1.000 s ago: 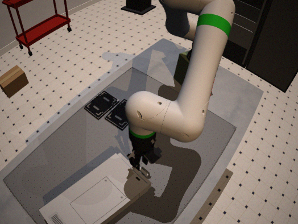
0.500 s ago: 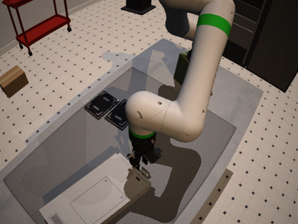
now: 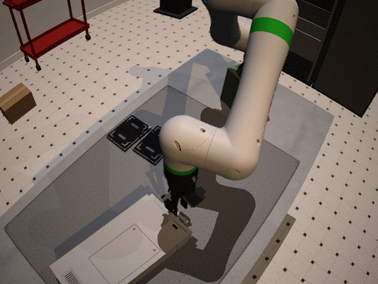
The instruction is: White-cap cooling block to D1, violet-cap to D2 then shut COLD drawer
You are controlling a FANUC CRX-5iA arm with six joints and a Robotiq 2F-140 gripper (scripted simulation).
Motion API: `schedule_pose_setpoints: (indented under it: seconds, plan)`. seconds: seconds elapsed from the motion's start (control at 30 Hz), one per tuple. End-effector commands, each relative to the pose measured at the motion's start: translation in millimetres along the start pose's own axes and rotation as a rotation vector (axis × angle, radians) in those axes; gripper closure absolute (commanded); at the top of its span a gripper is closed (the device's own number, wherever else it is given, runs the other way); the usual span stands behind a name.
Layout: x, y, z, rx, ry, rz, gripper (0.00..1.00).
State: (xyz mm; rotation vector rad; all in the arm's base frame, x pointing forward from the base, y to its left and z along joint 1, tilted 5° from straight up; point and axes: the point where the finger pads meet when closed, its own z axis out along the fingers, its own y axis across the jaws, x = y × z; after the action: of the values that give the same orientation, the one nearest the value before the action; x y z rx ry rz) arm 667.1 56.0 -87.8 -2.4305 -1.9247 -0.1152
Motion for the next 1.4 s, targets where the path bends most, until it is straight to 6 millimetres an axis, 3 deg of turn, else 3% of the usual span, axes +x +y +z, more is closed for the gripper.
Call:
schedule_pose_setpoints:
  seconds: [0.0, 1.37]
  plan:
    - [0.3, -0.4, -1.6, -0.002, 0.001, 0.000, 0.66]
    - [0.4, -12.1, -1.6, -0.002, 0.001, 0.000, 0.66]
